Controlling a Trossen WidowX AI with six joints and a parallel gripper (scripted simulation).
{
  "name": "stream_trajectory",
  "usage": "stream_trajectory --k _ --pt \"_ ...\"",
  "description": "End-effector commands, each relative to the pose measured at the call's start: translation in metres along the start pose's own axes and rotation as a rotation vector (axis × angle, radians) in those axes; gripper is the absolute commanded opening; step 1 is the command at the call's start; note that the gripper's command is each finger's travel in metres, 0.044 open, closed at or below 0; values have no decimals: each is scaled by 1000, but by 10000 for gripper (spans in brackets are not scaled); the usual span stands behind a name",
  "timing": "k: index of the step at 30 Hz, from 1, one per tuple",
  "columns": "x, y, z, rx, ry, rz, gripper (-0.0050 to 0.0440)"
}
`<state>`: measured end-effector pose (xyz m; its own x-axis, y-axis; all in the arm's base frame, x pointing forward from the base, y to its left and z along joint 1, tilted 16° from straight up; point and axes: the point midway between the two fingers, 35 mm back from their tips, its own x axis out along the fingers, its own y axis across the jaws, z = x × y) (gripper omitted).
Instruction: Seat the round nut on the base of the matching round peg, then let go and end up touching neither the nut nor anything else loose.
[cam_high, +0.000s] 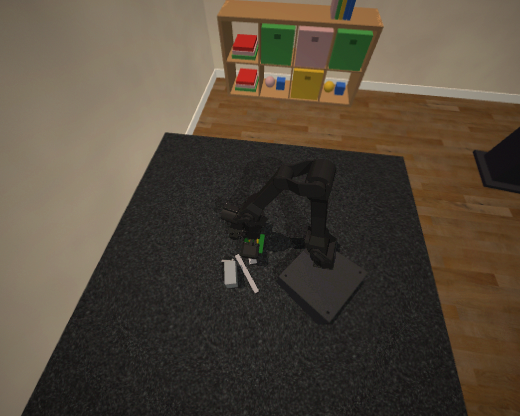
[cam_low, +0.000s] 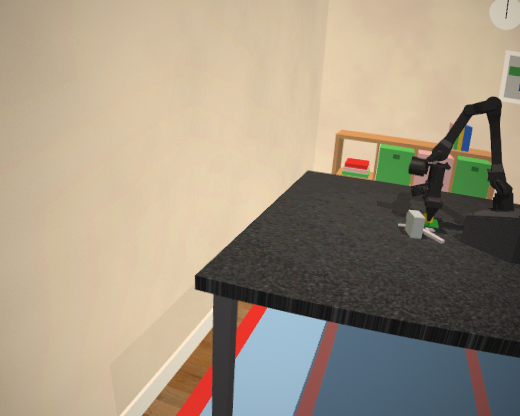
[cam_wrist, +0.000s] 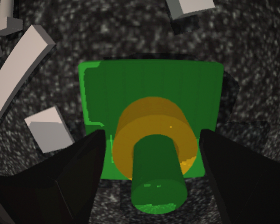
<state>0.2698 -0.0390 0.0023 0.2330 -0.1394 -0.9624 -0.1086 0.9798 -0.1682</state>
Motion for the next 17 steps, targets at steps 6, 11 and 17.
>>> stream_trajectory --k 6,11,17 --pt "-3 0 1 0 0 0 260" --pt "-70 -2 16 2 -46 -8 260" --pt "-108 -2 13 -5 -10 0 260"
